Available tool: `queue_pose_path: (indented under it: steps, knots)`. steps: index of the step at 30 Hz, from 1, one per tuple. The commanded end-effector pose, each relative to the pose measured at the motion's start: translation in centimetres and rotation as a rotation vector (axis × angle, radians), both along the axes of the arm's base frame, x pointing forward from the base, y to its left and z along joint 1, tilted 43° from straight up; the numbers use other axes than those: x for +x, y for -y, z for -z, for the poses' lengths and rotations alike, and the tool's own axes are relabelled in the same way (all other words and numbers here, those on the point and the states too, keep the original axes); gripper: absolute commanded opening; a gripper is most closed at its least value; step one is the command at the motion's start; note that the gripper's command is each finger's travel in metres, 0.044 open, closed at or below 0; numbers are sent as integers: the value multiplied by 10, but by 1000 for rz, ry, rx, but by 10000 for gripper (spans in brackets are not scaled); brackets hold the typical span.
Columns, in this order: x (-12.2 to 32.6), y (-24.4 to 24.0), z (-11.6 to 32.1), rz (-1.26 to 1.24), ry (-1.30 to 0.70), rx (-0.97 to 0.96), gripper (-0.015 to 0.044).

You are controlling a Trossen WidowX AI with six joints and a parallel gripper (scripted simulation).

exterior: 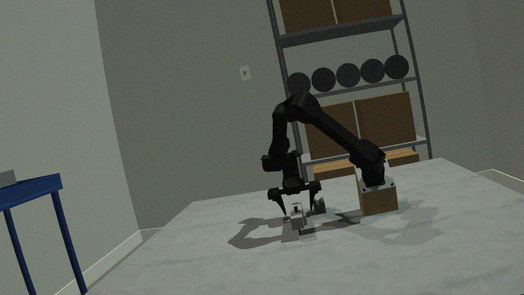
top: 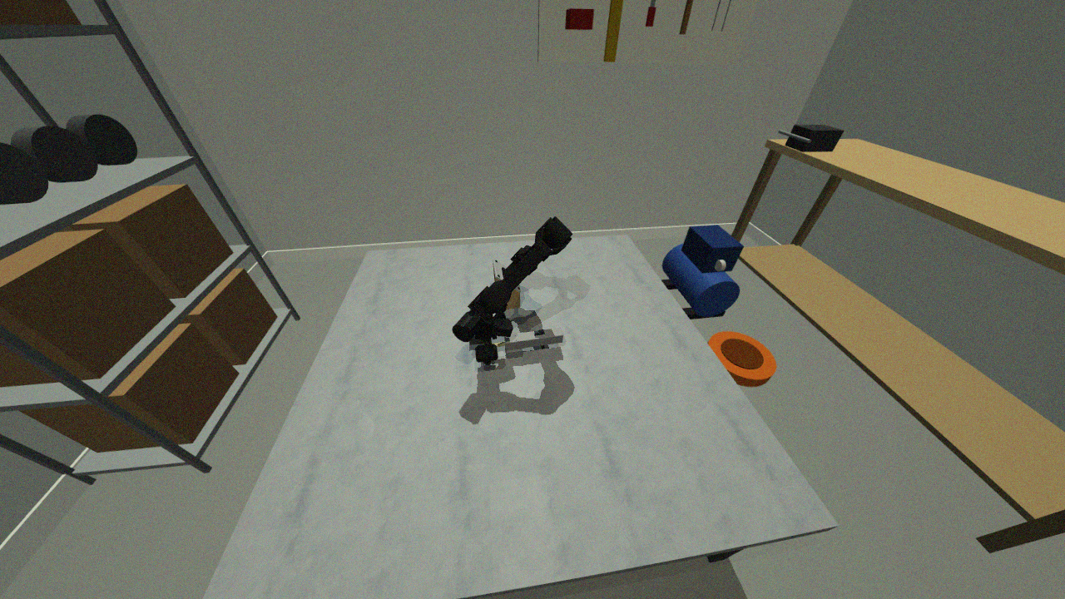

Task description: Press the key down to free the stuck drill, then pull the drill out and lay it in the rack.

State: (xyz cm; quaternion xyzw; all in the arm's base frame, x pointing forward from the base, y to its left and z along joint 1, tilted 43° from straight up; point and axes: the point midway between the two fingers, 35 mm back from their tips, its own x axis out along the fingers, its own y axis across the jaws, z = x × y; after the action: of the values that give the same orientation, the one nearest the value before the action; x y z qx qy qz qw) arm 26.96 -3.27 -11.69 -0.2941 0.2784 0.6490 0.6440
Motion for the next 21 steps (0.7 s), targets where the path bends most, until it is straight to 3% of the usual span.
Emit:
queue_pose_path:
  steps: [1, 21]
  knots:
    - [0, -3, -1, 0, -1, 3, 440]
    - [0, -9, -4, 0, -1, 3, 440]
